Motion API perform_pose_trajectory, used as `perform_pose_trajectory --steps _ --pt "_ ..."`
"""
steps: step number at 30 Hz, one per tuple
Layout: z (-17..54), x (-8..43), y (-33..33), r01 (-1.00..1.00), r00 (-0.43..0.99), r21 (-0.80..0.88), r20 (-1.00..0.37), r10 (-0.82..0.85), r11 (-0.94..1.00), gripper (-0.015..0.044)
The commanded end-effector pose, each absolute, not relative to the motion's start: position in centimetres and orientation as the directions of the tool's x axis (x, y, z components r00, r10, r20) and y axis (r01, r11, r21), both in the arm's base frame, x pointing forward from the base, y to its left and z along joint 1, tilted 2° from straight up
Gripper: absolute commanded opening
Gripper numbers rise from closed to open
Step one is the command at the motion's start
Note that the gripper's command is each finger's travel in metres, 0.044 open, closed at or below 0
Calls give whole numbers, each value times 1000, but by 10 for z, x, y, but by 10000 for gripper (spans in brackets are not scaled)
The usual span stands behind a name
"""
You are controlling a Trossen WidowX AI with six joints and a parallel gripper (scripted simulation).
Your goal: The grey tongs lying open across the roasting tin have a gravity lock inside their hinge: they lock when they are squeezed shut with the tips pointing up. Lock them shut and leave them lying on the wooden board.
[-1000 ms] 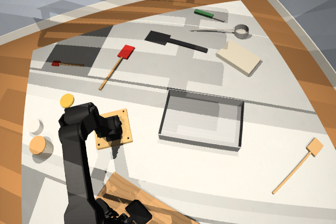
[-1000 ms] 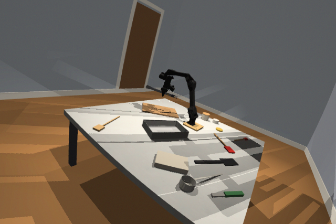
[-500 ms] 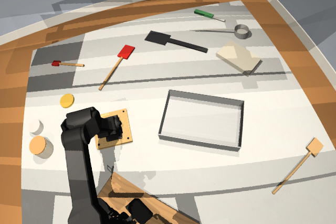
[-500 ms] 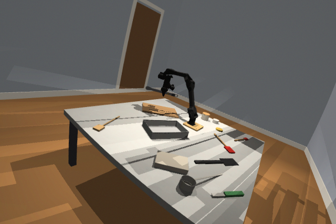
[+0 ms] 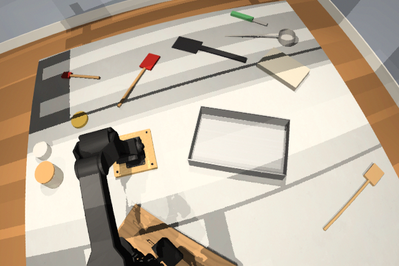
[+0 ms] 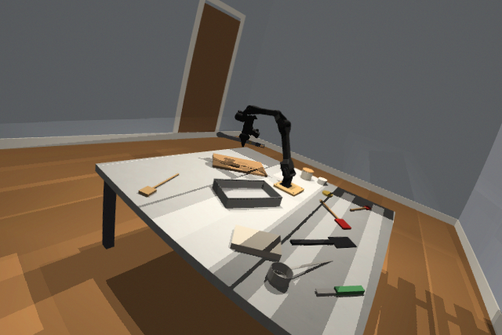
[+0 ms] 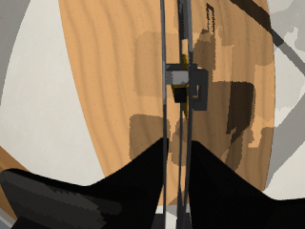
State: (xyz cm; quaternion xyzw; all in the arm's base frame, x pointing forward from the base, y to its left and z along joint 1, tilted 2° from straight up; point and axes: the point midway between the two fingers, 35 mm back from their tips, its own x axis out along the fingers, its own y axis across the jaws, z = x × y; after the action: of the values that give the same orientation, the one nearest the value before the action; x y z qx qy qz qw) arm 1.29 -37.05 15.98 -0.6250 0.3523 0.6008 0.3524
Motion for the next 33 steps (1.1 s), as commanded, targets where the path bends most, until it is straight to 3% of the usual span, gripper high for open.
perform_pose_trajectory --steps 1,33 --pt "153 13 -372 -863 25 -13 -1000 -18 -506 -150" --pt "100 14 -373 -863 26 -13 -1000 -18 -505 -150"
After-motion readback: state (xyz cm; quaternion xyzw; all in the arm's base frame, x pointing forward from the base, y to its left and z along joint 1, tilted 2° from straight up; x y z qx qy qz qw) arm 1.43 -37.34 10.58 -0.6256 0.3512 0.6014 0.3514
